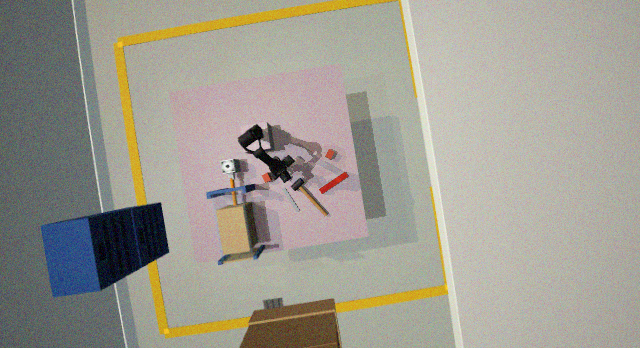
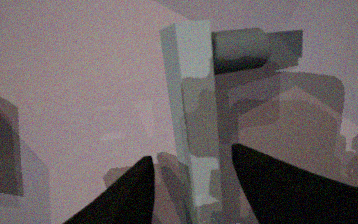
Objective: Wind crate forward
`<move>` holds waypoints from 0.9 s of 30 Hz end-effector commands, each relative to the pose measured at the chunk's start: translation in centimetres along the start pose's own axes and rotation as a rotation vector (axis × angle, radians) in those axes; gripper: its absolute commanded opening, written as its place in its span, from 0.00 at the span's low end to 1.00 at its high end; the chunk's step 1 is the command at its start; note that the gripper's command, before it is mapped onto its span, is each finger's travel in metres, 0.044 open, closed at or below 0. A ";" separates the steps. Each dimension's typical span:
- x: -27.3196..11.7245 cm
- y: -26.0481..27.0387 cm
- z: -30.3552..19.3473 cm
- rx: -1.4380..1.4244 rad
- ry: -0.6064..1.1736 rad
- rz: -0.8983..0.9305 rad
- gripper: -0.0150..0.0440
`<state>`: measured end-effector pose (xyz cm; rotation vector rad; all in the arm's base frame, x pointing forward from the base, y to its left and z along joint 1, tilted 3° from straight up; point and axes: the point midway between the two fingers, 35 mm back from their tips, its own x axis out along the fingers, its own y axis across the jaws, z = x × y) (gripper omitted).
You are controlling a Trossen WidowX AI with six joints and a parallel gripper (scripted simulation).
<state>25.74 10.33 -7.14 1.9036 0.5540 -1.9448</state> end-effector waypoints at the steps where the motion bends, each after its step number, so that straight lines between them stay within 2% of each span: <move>1: 0.0 0.0 0.0 0.000 0.000 0.000 0.55; 24: 0.0 0.0 0.0 0.000 0.000 0.000 0.29; 25: 0.0 0.0 0.0 0.000 0.000 0.000 0.25; 27: 0.0 0.0 0.0 0.000 0.000 0.000 0.25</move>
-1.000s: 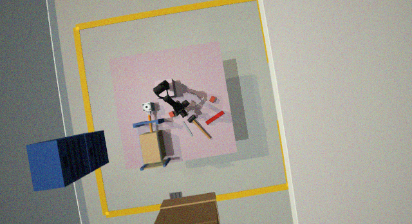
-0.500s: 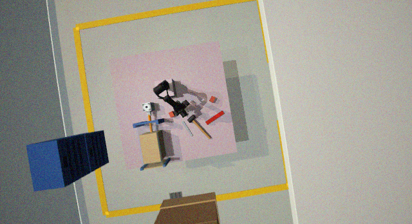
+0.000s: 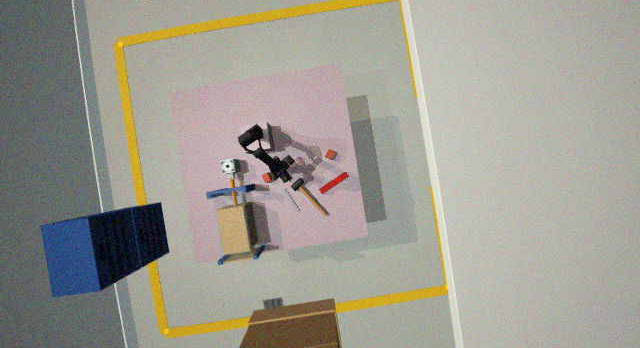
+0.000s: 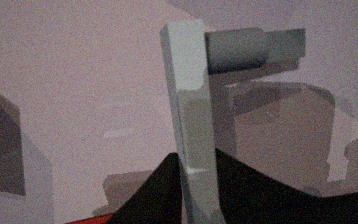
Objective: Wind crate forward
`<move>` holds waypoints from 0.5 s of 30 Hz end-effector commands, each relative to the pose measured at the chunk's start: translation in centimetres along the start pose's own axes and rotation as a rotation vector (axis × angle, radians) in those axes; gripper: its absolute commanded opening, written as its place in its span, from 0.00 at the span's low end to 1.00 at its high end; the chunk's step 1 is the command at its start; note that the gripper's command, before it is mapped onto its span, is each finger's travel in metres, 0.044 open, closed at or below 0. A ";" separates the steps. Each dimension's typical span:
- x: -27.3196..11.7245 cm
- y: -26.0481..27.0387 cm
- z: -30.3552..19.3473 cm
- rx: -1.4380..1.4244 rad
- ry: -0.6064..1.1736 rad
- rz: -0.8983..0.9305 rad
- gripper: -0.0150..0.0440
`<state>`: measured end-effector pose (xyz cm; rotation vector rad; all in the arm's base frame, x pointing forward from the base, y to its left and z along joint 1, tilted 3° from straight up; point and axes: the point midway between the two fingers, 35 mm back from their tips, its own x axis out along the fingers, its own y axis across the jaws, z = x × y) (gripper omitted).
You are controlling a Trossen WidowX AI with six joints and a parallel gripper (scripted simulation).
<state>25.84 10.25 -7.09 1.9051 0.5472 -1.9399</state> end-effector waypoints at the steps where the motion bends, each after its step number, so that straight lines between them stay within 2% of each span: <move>1: 0.0 -0.1 0.0 -0.001 -0.002 -0.006 0.25; 6: -2.5 0.1 -0.7 -0.001 -0.001 -0.007 0.25; 11: -10.6 0.3 -1.1 0.000 -0.001 -0.010 0.25; 15: -14.9 0.2 -0.3 0.000 -0.002 -0.012 0.25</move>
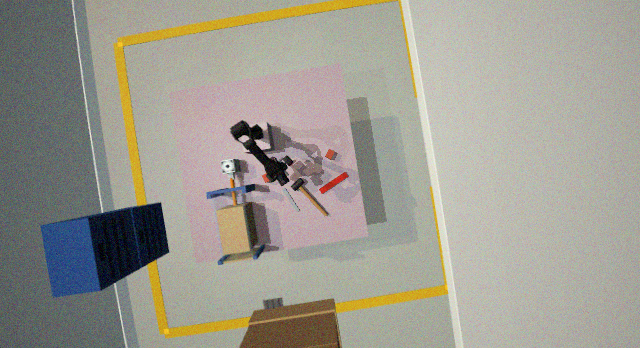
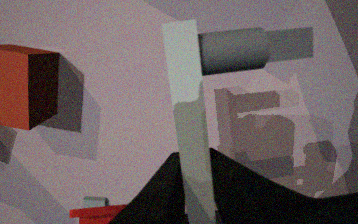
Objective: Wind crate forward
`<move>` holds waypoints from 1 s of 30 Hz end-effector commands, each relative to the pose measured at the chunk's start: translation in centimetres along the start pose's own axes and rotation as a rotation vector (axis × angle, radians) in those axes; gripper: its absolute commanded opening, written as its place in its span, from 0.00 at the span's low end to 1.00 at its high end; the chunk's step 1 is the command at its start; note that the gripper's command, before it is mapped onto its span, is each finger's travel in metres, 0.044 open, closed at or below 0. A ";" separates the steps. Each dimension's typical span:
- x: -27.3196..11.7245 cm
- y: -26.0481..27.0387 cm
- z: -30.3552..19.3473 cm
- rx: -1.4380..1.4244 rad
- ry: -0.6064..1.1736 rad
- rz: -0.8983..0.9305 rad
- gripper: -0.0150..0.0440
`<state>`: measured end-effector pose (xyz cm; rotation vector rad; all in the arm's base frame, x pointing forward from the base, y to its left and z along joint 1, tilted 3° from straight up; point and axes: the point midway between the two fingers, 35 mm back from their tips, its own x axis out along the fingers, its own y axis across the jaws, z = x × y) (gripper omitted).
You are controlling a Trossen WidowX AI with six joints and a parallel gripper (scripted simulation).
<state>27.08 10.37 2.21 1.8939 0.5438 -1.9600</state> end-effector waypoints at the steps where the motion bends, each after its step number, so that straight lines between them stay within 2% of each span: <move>1: -6.1 -0.2 0.9 -0.006 0.013 -0.006 0.25; 15: -5.9 0.0 1.1 -0.003 0.004 -0.001 0.25; 30: -6.1 6.7 3.6 -0.192 0.015 0.013 0.25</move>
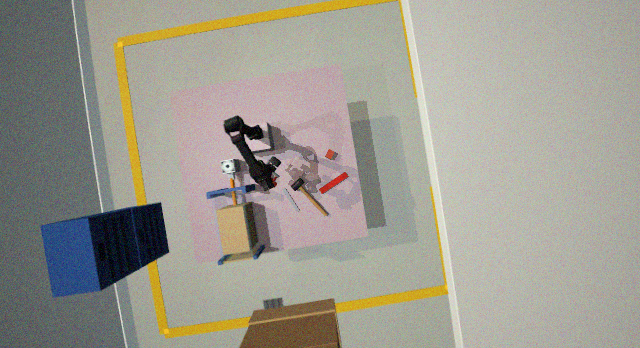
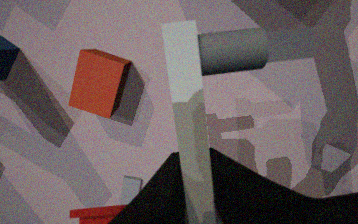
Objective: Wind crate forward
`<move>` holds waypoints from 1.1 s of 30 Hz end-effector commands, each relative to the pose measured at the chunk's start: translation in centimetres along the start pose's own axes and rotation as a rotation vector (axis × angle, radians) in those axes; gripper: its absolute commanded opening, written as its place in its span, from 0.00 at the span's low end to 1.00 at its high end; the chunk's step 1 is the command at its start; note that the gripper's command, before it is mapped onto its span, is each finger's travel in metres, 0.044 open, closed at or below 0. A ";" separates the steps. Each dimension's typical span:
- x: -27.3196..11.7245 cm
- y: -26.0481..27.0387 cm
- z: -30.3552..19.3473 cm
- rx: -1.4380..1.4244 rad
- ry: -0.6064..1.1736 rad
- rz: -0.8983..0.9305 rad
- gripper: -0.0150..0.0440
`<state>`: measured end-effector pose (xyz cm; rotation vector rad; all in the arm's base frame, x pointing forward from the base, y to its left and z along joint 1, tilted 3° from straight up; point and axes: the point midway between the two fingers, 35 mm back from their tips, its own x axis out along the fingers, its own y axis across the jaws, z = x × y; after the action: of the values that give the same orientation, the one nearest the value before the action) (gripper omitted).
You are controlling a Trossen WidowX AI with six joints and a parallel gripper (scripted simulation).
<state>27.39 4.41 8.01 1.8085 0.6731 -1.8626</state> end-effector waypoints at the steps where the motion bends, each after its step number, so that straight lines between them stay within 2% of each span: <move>1: -0.3 1.8 1.2 -0.057 0.009 0.018 0.25; 16: -0.5 7.2 6.4 -0.247 0.008 0.046 0.25; 33: -0.6 10.8 13.7 -0.489 -0.011 0.038 0.25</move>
<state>24.48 -11.25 8.28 1.5199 0.9587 -1.5448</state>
